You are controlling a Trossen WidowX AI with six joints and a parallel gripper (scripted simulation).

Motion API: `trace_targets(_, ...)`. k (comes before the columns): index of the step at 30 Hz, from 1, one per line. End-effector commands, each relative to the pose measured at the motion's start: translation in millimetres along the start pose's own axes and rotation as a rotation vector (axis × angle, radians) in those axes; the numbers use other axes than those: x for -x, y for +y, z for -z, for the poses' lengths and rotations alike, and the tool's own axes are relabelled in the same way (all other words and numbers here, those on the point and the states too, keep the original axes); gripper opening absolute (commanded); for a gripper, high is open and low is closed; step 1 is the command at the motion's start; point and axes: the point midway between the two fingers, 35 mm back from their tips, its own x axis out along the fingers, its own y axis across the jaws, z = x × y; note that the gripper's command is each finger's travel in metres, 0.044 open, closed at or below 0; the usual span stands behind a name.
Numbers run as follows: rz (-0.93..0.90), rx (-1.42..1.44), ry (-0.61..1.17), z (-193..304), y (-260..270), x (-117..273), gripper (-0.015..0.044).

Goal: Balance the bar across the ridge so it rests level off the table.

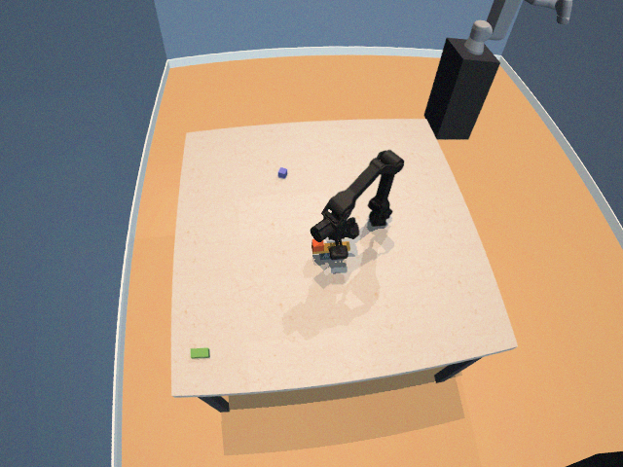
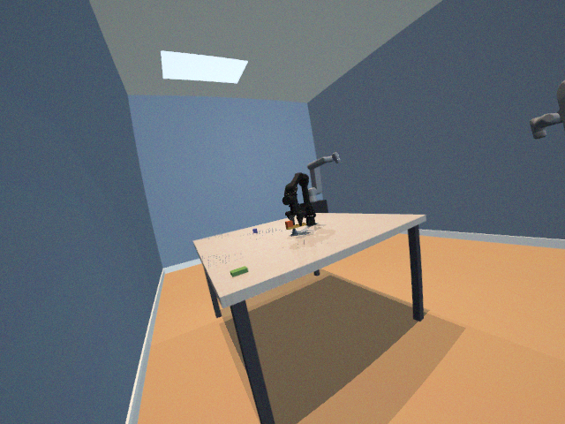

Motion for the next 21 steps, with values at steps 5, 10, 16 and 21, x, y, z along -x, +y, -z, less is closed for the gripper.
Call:
trace_targets(5, 0.000, 0.000, 0.000, 4, -3, 43, 0.0440)
trace_targets(10, 0.000, 0.000, 0.000, 0, 0, 98, 0.0440)
trace_targets(16, 0.000, 0.000, 0.000, 0, 0, 100, 0.0440)
trace_targets(21, 0.000, 0.000, 0.000, 0, 0, 100, 0.0440)
